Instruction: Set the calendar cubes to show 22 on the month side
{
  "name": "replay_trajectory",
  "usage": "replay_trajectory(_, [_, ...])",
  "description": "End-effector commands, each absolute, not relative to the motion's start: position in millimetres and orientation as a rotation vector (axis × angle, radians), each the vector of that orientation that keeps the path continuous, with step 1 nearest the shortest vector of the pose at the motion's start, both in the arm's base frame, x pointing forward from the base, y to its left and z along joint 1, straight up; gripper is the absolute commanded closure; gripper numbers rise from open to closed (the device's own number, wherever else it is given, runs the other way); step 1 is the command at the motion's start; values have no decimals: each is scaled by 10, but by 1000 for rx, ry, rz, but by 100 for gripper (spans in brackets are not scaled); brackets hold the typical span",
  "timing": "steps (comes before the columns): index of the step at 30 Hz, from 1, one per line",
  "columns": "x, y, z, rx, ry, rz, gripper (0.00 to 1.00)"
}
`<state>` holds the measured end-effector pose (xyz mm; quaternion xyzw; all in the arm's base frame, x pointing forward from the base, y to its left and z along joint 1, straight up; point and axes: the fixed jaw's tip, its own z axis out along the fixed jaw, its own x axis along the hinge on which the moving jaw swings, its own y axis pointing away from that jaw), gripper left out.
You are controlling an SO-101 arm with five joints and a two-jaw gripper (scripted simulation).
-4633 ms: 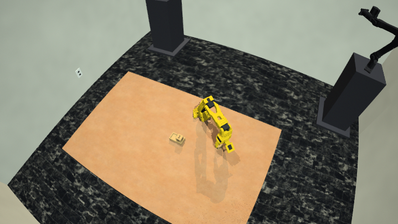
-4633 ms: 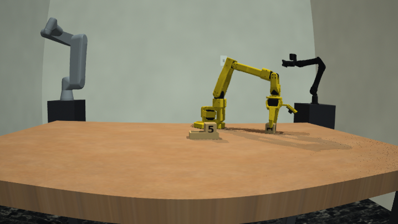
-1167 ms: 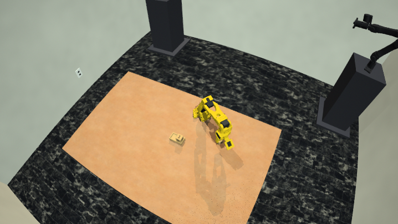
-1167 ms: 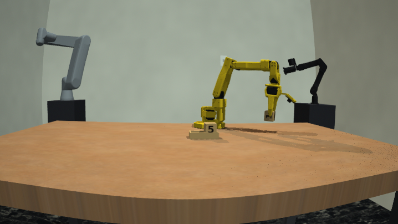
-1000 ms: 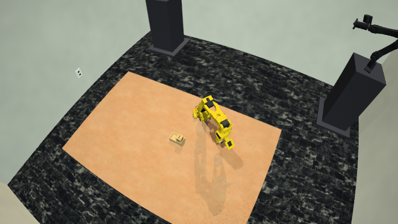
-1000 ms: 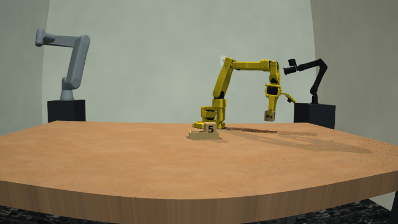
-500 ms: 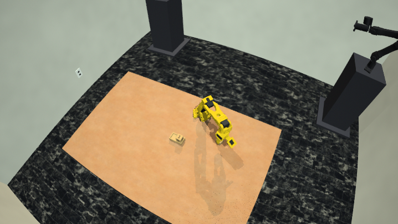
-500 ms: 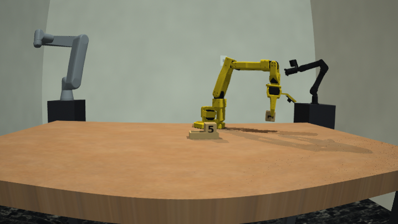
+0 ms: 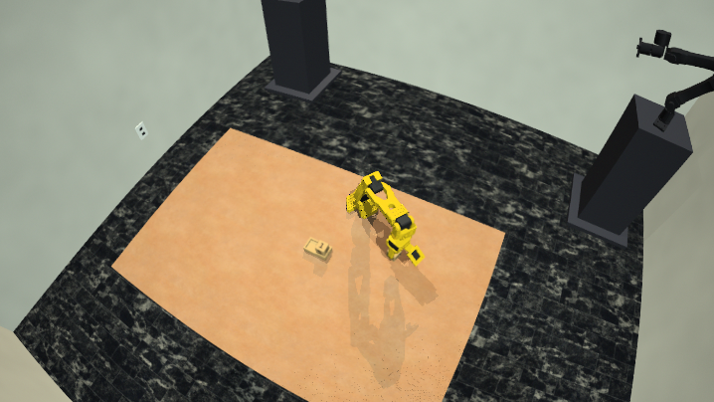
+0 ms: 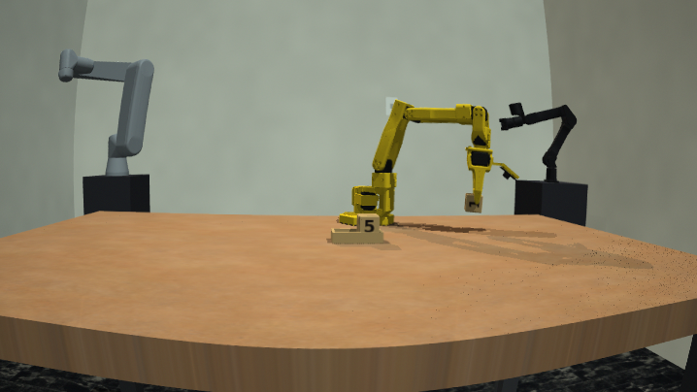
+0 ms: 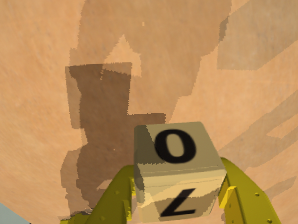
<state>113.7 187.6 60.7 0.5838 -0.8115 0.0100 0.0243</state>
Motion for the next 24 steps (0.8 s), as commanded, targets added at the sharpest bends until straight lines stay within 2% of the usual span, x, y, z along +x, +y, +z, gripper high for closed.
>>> replay_trajectory(1, [1227, 1853, 749, 1805, -2595, -11, 100])
replay_trajectory(15, [1491, 1459, 685, 1519, -2773, -8, 100])
replay_trajectory(24, [1537, 1358, 667, 1447, -2812, -7, 100])
